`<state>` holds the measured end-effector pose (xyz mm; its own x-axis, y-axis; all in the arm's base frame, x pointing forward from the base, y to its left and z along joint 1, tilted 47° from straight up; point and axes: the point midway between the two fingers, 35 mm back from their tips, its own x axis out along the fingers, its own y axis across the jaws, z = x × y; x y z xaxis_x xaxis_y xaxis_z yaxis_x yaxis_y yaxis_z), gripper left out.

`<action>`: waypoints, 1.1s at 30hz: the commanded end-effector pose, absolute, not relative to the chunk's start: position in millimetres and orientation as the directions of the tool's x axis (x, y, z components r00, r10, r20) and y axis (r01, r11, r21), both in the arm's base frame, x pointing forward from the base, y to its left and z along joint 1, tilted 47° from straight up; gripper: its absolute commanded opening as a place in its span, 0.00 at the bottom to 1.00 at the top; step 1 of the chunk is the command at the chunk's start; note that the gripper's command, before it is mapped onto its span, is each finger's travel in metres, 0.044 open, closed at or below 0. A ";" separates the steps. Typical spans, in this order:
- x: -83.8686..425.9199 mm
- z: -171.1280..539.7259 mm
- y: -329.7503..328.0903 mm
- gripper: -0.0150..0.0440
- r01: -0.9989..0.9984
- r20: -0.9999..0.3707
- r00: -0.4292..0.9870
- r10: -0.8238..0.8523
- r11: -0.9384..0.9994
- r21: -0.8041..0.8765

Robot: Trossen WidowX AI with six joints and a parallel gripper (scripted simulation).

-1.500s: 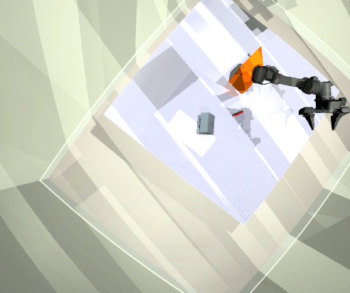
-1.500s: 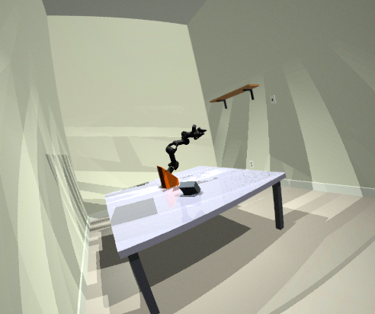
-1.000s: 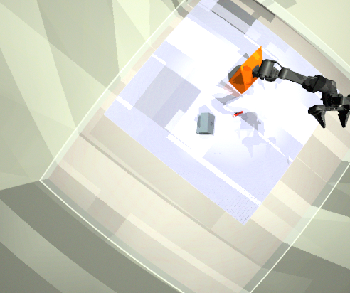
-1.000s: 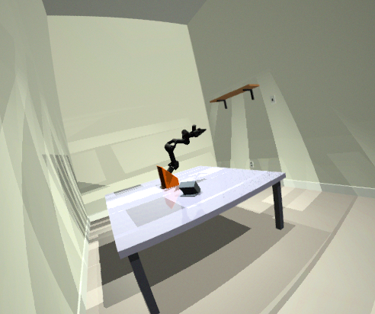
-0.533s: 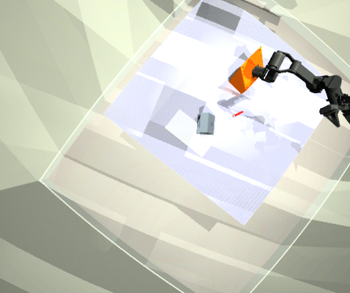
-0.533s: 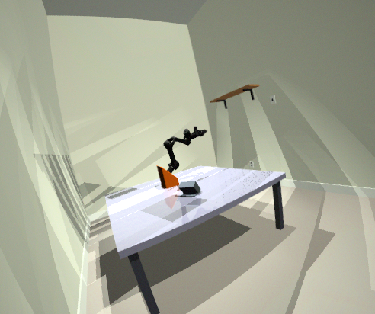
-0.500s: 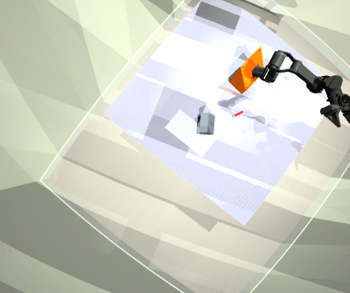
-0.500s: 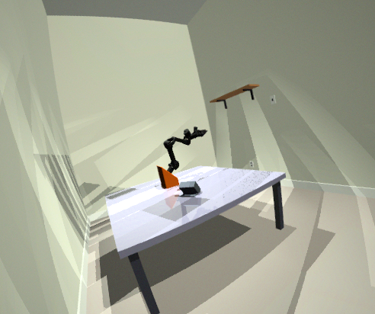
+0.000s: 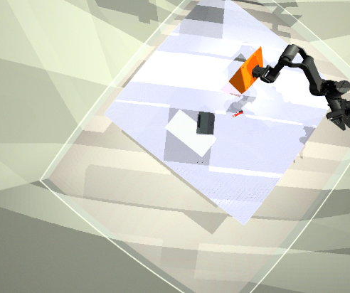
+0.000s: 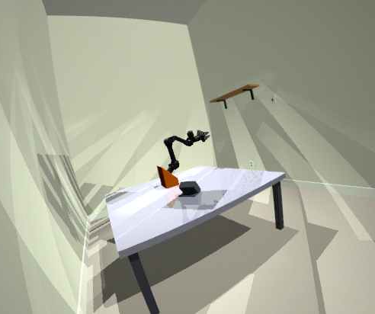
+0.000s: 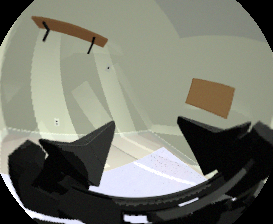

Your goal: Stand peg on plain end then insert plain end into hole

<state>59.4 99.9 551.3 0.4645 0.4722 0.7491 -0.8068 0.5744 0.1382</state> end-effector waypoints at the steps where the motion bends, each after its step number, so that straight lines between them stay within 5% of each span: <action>1: 54.1 552.0 114.3 1.00 -0.804 0.749 0.441 0.495 0.589 0.084; 33: 82.9 498.6 225.7 1.00 -0.706 0.561 0.443 0.699 0.658 -0.263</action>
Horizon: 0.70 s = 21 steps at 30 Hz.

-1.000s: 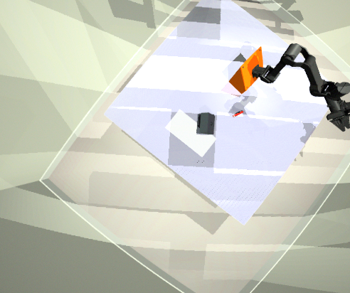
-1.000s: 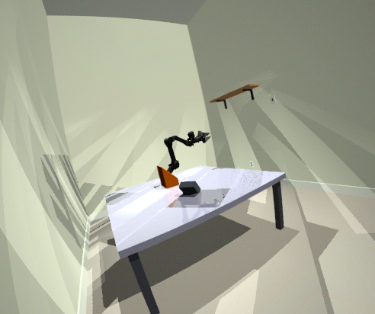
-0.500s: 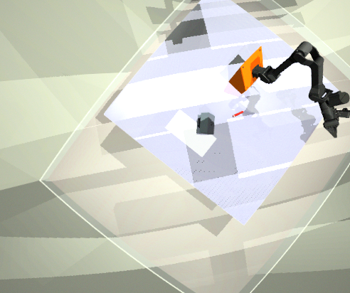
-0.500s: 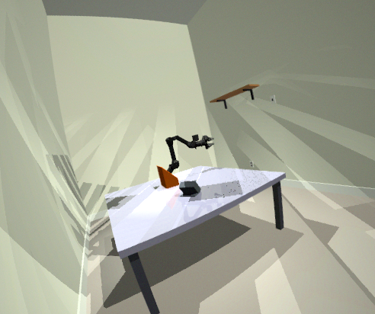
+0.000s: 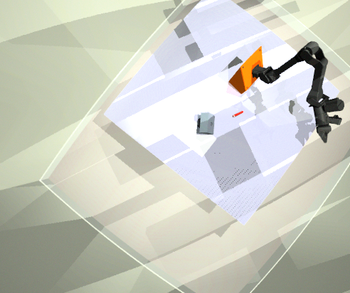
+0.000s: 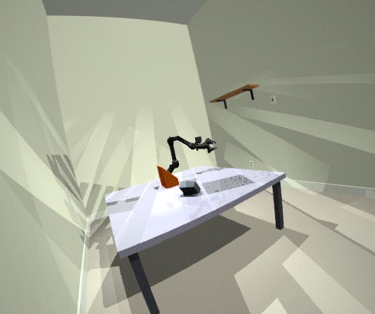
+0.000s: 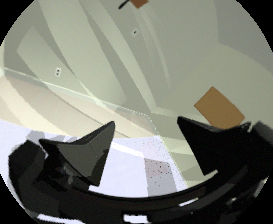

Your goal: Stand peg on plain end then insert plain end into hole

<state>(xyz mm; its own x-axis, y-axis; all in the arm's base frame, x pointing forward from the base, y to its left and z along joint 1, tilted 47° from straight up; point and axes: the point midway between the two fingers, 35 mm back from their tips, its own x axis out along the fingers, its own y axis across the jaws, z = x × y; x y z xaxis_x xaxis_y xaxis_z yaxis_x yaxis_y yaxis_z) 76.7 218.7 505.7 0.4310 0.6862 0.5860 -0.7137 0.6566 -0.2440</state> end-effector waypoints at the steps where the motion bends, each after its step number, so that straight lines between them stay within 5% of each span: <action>1: 85.3 496.4 227.5 1.00 -0.701 0.553 0.448 0.703 0.660 -0.270; 21: 149.7 427.0 273.9 1.00 -0.662 0.306 0.561 0.769 0.639 -0.392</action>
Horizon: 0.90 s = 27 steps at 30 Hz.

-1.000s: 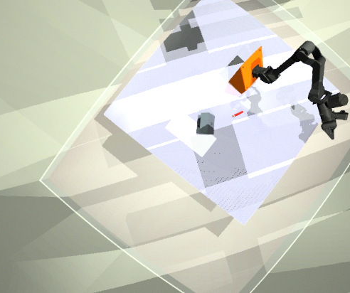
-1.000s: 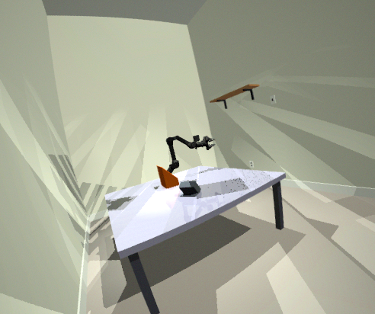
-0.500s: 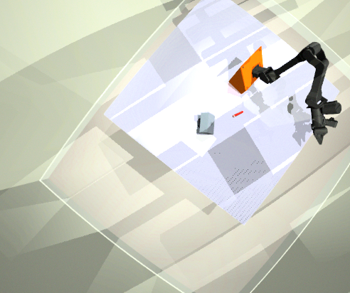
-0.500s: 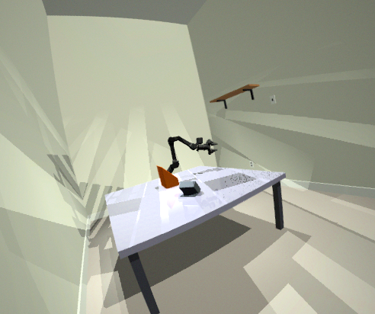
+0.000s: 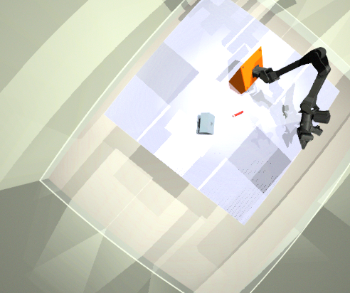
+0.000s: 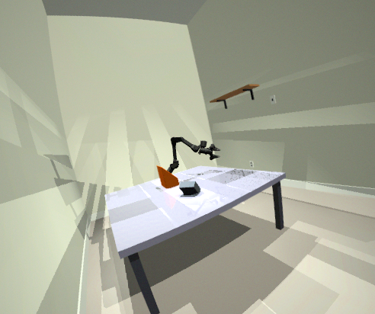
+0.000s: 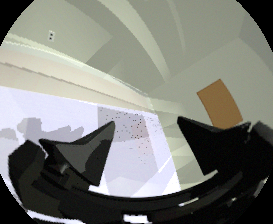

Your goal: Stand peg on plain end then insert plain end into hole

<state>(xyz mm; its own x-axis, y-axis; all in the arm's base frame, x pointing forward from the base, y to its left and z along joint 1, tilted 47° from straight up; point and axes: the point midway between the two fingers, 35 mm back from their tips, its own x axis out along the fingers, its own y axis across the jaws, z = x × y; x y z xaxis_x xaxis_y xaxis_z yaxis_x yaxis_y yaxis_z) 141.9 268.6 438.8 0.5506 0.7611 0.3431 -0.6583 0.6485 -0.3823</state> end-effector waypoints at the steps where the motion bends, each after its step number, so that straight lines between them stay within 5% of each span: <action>1: 152.0 424.1 275.3 1.00 -0.665 0.294 0.563 0.772 0.635 -0.394; 11: 188.2 398.7 279.3 1.00 -0.678 0.198 0.616 0.762 0.641 -0.360; 27: 244.7 313.1 279.9 1.00 -0.760 -0.148 0.638 0.756 0.588 -0.277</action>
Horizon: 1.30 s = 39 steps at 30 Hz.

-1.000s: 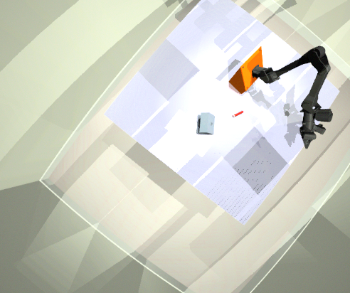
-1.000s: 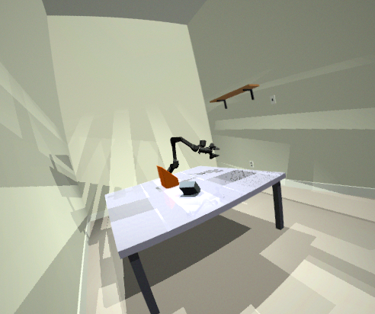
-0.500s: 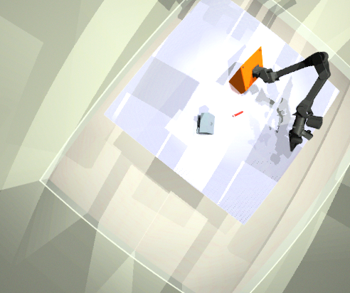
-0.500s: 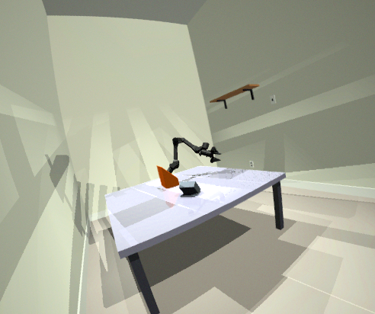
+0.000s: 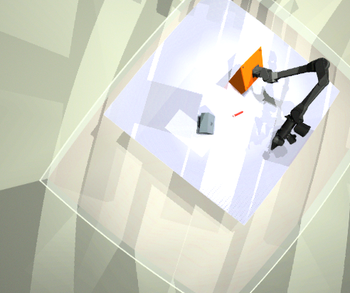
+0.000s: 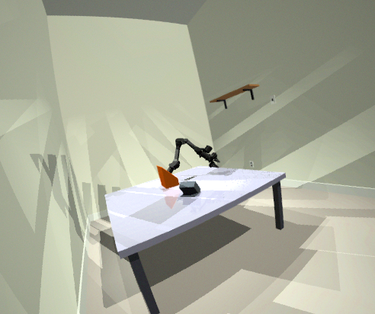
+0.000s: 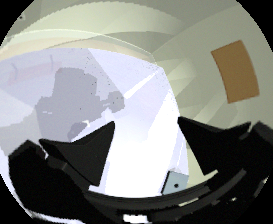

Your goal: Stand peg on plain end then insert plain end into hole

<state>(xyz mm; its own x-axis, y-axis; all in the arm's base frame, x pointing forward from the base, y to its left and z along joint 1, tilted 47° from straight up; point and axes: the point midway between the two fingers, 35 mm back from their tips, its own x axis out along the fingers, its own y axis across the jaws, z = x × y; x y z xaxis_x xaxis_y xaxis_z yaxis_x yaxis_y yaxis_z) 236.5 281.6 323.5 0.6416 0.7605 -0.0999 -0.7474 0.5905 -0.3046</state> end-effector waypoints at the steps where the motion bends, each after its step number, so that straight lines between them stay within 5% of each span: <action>1: 247.8 307.6 278.8 1.00 -0.764 -0.170 0.637 0.752 0.587 -0.267; 22: 291.3 198.3 231.9 1.00 -0.760 -0.570 0.507 0.647 0.647 0.058; 39: 296.0 136.1 180.2 1.00 -0.574 -0.747 0.316 0.585 0.745 0.341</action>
